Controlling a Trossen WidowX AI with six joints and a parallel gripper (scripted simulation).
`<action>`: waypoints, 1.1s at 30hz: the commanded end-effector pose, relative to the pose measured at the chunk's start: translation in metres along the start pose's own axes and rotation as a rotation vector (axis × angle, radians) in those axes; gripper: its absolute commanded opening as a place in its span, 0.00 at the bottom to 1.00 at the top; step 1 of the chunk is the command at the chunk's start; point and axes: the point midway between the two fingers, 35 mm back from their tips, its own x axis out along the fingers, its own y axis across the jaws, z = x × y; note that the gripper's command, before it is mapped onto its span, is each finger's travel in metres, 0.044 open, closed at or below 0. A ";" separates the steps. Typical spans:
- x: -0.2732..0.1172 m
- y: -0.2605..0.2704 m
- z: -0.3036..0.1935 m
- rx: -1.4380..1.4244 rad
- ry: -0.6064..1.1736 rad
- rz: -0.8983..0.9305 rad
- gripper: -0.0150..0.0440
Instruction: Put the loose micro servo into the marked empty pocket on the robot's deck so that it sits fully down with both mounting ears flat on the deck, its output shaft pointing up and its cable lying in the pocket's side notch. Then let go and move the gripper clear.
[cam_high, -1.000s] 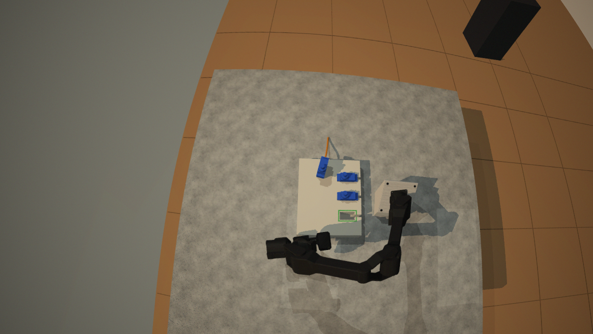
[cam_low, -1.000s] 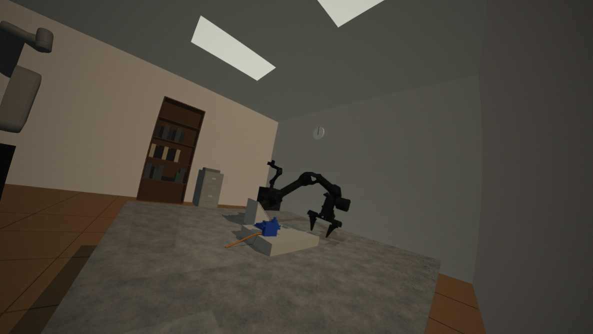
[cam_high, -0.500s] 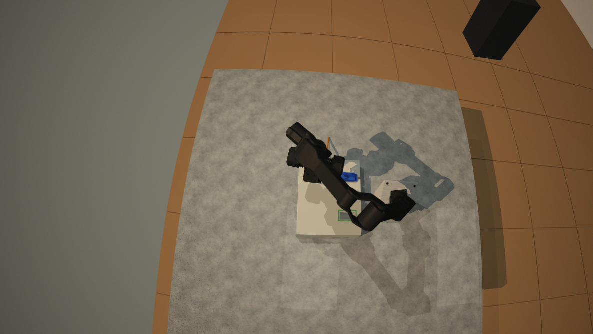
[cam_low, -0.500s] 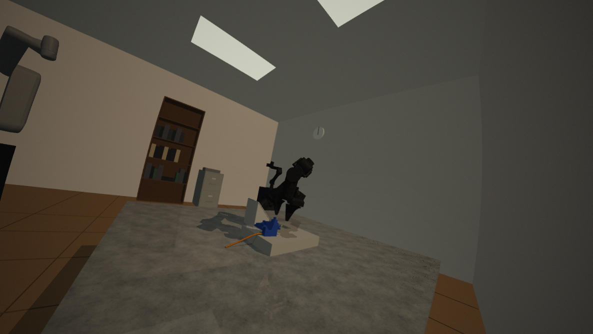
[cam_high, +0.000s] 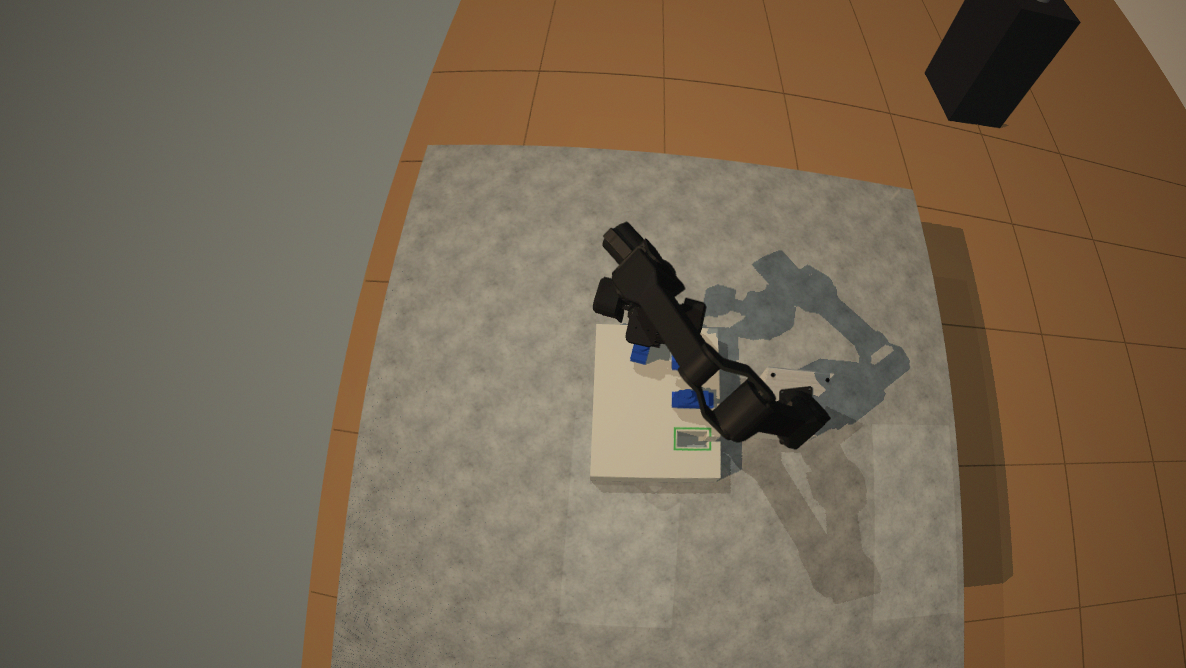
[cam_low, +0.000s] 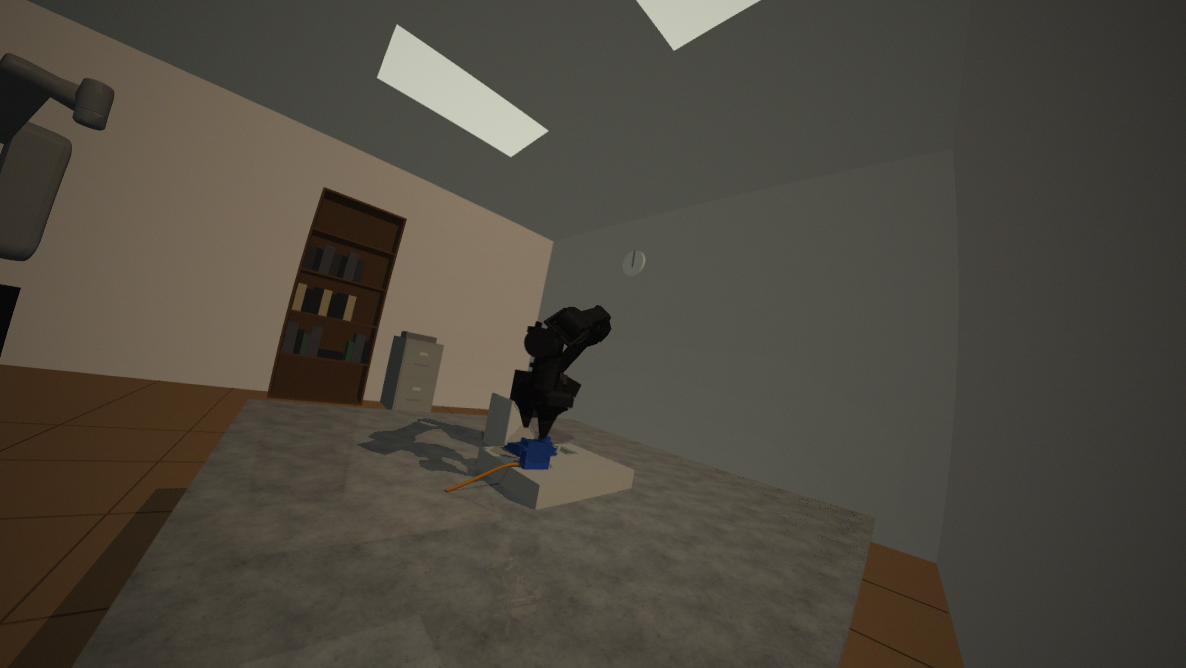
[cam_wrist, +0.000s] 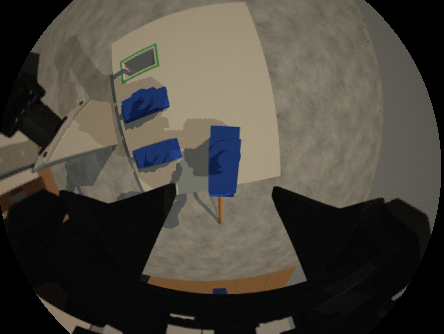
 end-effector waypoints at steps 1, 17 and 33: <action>0.009 0.001 0.000 0.011 -0.011 0.005 1.00; 0.028 0.001 0.000 0.010 -0.011 0.005 1.00; 0.029 0.001 0.000 0.010 -0.011 0.005 0.43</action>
